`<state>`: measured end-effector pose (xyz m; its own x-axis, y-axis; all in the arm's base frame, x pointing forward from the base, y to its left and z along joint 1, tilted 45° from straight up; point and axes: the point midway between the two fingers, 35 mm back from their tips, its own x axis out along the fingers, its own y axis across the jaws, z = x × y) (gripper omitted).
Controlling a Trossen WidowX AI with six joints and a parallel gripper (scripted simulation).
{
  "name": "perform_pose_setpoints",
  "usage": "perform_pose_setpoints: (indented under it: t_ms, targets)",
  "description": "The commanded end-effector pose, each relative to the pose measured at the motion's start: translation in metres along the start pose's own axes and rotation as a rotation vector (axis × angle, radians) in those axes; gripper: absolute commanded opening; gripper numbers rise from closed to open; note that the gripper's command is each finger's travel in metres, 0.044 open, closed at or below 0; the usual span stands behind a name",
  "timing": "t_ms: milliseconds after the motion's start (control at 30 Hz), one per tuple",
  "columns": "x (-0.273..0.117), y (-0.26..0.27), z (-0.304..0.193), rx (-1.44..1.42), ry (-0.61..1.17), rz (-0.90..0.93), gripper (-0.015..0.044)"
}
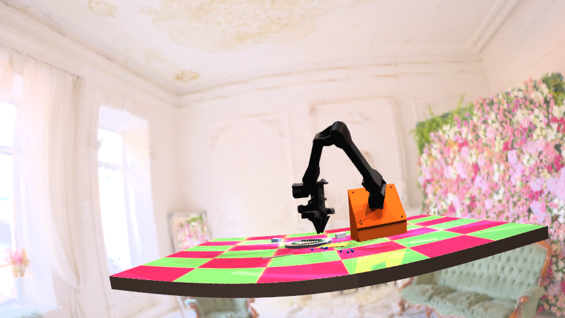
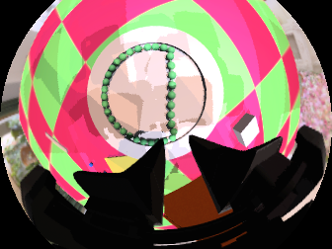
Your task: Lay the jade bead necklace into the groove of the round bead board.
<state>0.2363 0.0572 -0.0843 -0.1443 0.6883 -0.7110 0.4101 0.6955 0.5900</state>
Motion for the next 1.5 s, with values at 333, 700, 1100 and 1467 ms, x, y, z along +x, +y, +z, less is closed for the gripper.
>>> perform_pose_setpoints:
  t_ms: [333,700,1100,1467]
  targets:
    - [0.014,0.0,-0.001,0.004,0.002,0.002,0.012]
    - [0.031,-0.001,-0.002,0.006,0.007,0.003,0.012]
    - [0.03,0.0,0.0,-0.002,0.003,0.0,0.0]
    - [0.03,0.0,0.0,-0.002,0.003,0.0,0.0]
